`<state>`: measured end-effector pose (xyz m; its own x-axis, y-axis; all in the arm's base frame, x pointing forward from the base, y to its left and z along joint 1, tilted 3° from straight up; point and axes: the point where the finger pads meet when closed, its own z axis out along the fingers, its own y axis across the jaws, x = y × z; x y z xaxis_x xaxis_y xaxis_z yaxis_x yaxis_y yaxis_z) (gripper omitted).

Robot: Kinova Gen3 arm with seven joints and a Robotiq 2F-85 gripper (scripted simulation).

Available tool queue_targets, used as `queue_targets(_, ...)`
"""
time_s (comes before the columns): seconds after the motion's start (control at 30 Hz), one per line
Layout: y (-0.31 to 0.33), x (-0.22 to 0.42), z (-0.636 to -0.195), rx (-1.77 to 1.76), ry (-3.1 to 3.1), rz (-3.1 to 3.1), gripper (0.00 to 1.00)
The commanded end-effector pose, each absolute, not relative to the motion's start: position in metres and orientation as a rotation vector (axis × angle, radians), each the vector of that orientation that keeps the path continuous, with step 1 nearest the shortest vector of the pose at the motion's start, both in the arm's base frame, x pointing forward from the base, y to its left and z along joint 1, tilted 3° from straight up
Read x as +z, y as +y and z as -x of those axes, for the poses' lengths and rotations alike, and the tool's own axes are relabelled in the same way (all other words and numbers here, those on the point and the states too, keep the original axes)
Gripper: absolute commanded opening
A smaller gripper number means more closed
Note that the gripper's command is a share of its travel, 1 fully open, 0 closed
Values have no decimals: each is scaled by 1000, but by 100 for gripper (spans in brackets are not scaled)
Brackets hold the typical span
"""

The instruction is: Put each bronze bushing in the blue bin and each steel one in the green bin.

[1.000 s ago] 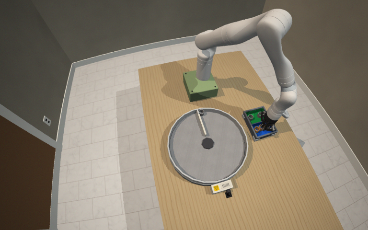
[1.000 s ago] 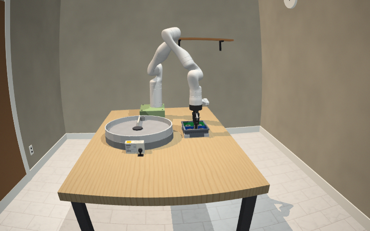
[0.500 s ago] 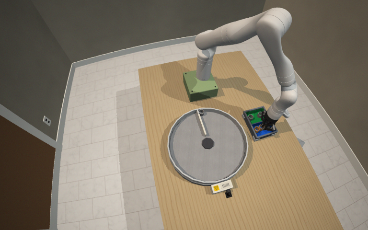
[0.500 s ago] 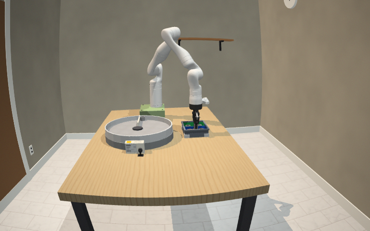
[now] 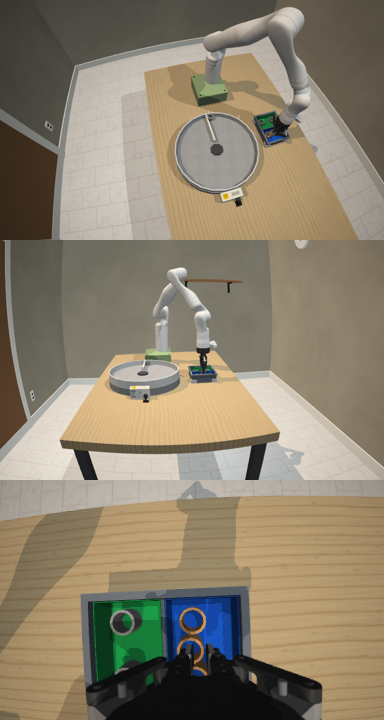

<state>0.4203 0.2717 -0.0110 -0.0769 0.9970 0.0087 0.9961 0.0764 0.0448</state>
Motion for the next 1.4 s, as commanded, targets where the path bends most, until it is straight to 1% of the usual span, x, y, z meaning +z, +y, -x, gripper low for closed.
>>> queue_targets(0.0,272,-9,-421,65,2286,-2117,16)
queue_targets(0.37,272,-6,-421,65,2286,-2117,16)
queue_targets(0.53,271,43,-419,65,2286,-2117,16)
queue_targets(0.63,271,43,-419,65,2286,-2117,16)
queue_targets(0.7,271,62,-418,65,2286,-2117,16)
queue_targets(0.77,271,62,-418,65,2286,-2117,16)
queue_targets(0.87,271,92,-416,65,2286,-2117,16)
queue_targets(1.37,271,91,-416,63,2287,-2117,16)
